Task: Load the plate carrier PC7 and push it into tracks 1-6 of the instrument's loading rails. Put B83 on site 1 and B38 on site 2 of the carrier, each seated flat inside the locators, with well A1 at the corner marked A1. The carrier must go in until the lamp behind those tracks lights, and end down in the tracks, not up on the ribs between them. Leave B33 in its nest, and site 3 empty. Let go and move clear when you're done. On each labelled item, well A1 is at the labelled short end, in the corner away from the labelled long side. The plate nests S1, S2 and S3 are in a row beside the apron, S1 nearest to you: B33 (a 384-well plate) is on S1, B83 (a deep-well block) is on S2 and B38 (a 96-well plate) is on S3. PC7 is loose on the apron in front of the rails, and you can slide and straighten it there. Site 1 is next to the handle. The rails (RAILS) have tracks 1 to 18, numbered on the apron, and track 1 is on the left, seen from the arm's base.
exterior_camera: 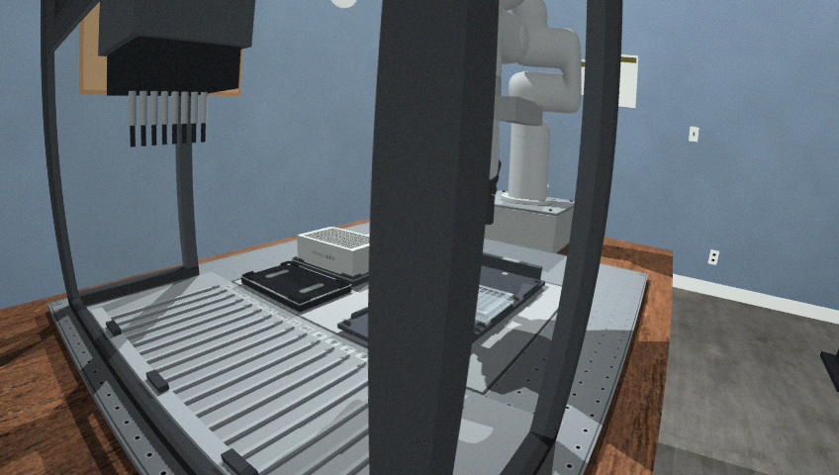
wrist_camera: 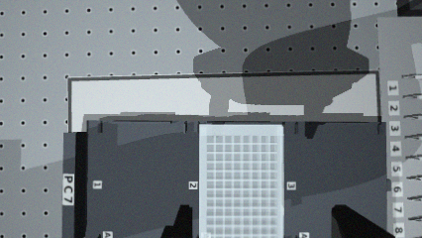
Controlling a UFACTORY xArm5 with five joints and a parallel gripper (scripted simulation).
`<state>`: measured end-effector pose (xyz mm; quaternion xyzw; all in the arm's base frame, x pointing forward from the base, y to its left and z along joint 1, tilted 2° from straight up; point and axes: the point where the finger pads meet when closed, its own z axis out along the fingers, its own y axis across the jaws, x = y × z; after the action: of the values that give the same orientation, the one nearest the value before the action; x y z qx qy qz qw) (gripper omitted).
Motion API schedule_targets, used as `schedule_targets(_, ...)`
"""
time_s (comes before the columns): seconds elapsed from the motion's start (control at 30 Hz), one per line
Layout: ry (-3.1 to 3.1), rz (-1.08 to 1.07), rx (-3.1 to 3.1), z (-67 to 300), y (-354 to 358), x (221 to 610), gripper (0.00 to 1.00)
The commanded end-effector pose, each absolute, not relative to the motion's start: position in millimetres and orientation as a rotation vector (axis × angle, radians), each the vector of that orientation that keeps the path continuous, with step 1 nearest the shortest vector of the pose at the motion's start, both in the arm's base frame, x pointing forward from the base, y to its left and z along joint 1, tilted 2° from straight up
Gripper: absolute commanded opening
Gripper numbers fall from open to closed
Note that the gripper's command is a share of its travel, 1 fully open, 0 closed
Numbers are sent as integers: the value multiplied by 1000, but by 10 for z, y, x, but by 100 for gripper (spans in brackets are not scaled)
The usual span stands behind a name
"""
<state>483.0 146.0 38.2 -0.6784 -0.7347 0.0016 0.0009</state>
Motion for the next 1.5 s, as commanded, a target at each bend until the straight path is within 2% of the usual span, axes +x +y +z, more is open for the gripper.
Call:
schedule_targets(0.0, -2325, 21, -2147, 460, 1466, 4843, 100)
schedule_targets(0.3, -2325, 21, -2147, 607, 1470, 4842, 100)
schedule_targets(0.73, -2325, 21, -2147, 607, 1470, 4842, 100)
schedule_targets(1.47, -2377, 23, -2090, 771, 483, 4911, 100)
